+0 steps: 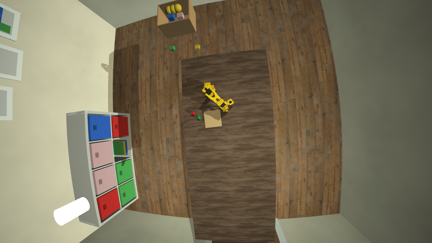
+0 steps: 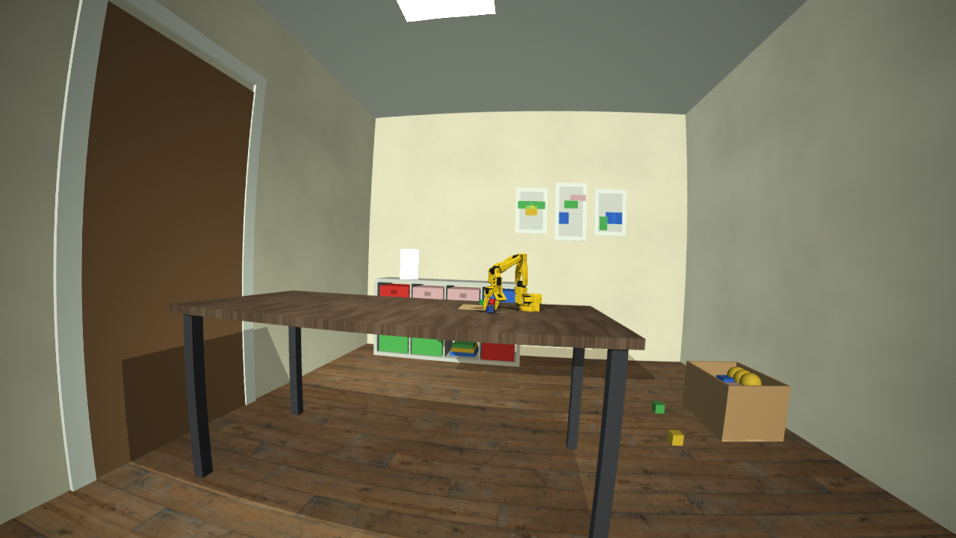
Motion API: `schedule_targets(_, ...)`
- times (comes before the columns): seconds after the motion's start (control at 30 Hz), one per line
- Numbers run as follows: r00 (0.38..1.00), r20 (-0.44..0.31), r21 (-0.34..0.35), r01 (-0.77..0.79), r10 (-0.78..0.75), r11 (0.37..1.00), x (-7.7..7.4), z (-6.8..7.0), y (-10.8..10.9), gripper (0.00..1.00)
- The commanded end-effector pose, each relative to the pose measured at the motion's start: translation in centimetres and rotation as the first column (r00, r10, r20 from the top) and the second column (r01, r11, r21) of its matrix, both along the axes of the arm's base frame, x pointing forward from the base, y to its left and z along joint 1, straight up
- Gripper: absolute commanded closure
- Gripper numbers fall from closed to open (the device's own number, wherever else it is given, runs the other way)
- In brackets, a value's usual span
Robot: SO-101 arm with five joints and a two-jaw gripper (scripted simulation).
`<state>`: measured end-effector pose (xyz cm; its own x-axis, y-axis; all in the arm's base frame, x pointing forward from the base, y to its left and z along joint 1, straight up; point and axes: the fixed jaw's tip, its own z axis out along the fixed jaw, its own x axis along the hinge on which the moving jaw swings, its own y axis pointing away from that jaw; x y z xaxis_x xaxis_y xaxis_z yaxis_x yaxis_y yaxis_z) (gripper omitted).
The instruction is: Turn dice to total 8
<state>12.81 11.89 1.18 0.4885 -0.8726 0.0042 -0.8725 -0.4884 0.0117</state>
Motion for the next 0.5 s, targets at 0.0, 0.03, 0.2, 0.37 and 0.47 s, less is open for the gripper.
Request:
schedule_targets(0.0, 1.000, 0.028, 0.027, -0.015, 0.015, 1.000, 0.55, 0.47, 0.64, 0.76)
schedule_targets(0.03, 1.000, 0.028, 0.027, -0.015, 0.015, 1.000, 0.59, 0.47, 0.66, 0.77)
schedule_targets(0.2, 1.000, 0.028, 0.027, -0.015, 0.015, 1.000, 0.79, 0.47, 0.77, 0.81)
schedule_targets(0.37, 1.000, 0.028, 0.027, -0.015, 0.015, 1.000, 0.93, 0.47, 0.85, 0.83)
schedule_targets(0.47, 1.000, 0.028, 0.027, -0.015, 0.015, 1.000, 0.99, 0.47, 0.88, 0.85)
